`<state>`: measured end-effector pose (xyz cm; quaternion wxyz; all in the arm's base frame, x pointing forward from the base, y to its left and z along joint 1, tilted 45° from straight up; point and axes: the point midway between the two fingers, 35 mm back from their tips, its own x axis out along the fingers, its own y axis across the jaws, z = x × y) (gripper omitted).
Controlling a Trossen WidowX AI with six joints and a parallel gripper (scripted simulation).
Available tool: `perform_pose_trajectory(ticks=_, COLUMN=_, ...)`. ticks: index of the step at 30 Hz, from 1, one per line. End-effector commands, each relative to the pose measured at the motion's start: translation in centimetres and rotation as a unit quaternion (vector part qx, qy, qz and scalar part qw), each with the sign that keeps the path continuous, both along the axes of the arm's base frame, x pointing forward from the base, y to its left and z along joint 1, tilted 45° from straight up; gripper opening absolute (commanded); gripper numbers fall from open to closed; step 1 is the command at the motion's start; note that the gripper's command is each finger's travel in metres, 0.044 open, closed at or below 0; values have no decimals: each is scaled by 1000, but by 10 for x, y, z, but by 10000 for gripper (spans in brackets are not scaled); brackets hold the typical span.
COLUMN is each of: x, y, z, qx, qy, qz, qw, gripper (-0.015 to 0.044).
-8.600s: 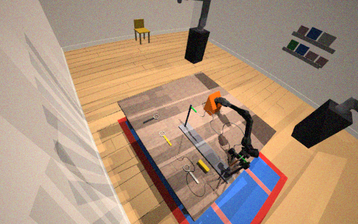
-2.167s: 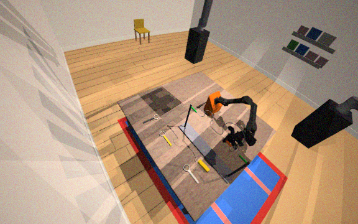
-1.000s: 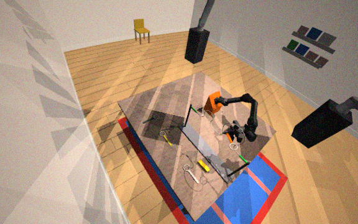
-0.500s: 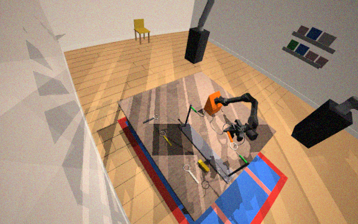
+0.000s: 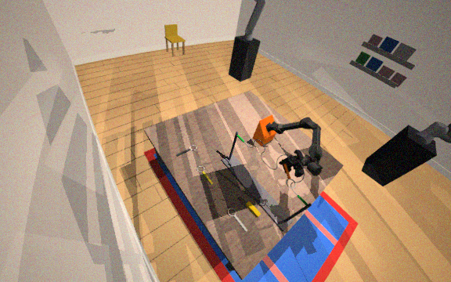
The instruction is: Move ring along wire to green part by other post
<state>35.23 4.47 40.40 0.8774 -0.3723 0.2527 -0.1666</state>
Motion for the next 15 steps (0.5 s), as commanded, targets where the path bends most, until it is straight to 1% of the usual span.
perform_pose_trajectory(ticks=1, x=-3, y=-5, z=8, qx=-14, qy=-4, qz=-2, qw=1000, gripper=-150)
perform_pose_trajectory(ticks=15, x=-5, y=-14, z=21, qx=-62, qy=7, qz=-2, qw=998, gripper=-150)
